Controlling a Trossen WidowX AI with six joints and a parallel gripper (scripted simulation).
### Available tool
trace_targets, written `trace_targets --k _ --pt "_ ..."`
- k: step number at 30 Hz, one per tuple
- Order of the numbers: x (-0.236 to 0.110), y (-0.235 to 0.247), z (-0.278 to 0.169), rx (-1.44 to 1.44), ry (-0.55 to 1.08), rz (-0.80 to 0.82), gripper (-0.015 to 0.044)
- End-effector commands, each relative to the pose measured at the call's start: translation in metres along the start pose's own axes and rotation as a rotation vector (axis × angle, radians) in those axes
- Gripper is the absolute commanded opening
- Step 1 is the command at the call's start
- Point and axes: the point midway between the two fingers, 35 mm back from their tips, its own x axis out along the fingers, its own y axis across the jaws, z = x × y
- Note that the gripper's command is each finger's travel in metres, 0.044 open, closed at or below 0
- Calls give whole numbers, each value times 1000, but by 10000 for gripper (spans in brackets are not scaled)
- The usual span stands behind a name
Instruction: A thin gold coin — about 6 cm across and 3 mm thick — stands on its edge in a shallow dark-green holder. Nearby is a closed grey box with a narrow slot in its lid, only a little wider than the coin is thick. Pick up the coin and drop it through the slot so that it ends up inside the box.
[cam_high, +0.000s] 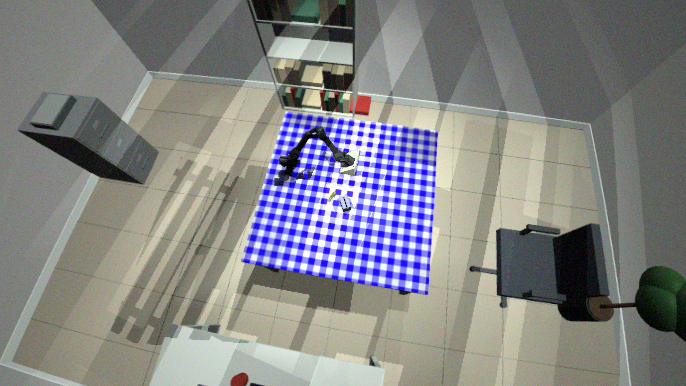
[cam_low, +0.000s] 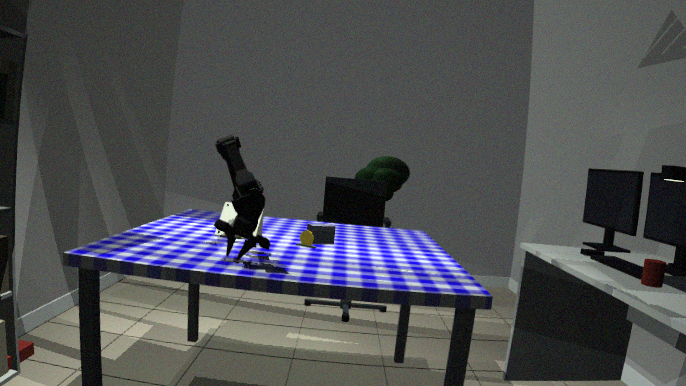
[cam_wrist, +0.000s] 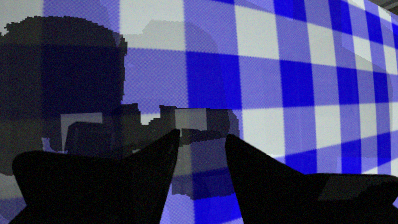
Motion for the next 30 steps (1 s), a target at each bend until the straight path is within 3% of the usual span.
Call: trace_targets --k 1,7,15,25,30 --pt "-27 53 -34 -61 94 127 161" --pt "-81 118 -100 -258 228 306 161" --pt "-167 155 -188 -603 332 428 161" --pt "-278 123 -280 -1097 269 481 161" --pt "-296 107 -293 -1198 220 477 161"
